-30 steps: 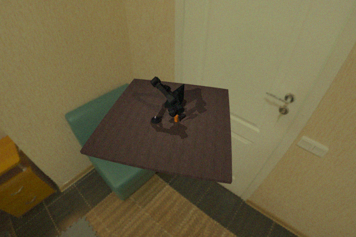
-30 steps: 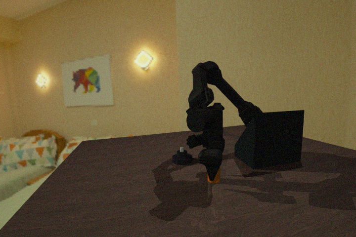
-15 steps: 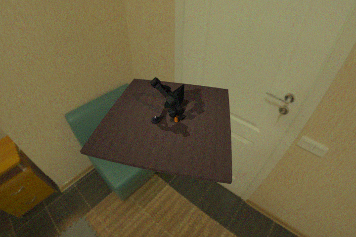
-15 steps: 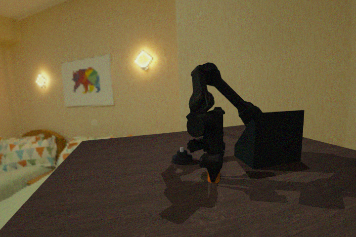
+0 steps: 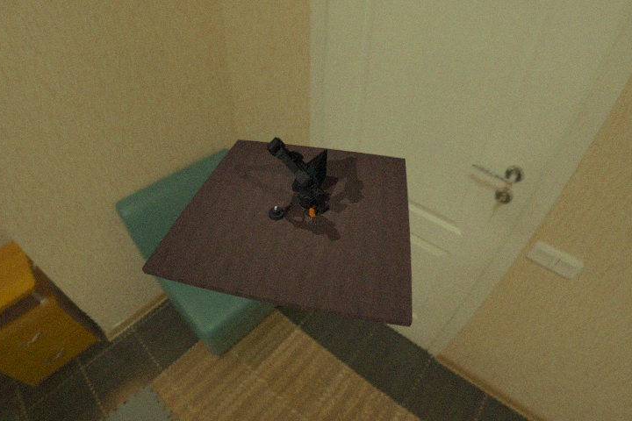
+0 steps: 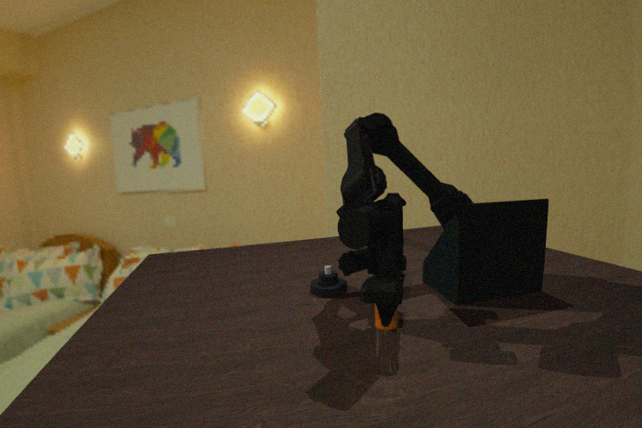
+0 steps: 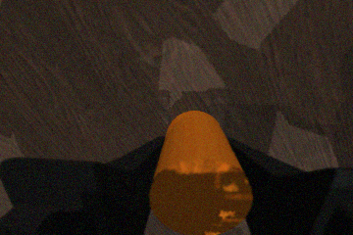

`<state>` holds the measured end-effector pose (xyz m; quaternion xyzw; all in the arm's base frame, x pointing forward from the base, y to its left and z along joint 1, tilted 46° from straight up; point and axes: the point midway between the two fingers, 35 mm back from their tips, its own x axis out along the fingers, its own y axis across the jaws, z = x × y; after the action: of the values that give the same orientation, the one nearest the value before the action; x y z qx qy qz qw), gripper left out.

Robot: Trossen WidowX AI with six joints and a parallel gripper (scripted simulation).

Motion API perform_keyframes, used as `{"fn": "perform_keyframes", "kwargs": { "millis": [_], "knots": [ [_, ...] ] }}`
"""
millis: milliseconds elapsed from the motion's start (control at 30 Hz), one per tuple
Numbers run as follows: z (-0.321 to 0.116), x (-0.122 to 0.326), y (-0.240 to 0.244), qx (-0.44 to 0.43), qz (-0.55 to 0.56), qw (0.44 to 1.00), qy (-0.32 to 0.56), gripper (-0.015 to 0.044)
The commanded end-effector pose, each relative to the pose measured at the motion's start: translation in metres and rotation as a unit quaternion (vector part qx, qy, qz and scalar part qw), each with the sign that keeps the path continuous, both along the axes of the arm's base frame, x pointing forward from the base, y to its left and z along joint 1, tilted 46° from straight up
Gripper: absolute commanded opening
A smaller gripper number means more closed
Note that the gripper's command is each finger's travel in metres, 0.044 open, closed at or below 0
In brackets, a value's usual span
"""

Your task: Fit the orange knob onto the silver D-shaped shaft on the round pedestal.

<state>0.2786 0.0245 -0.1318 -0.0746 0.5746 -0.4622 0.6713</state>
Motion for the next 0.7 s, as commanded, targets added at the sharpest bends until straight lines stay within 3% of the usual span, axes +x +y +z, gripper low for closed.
{"fn": "perform_keyframes", "kwargs": {
  "millis": [0, 667],
  "knots": [
    [0.006, 0.003, 0.008, 0.002, -0.002, 1.000, -0.003, 0.0000],
    [0.046, 0.013, 0.053, 0.006, 0.000, 1.000, -0.004, 0.0000]
  ]
}}
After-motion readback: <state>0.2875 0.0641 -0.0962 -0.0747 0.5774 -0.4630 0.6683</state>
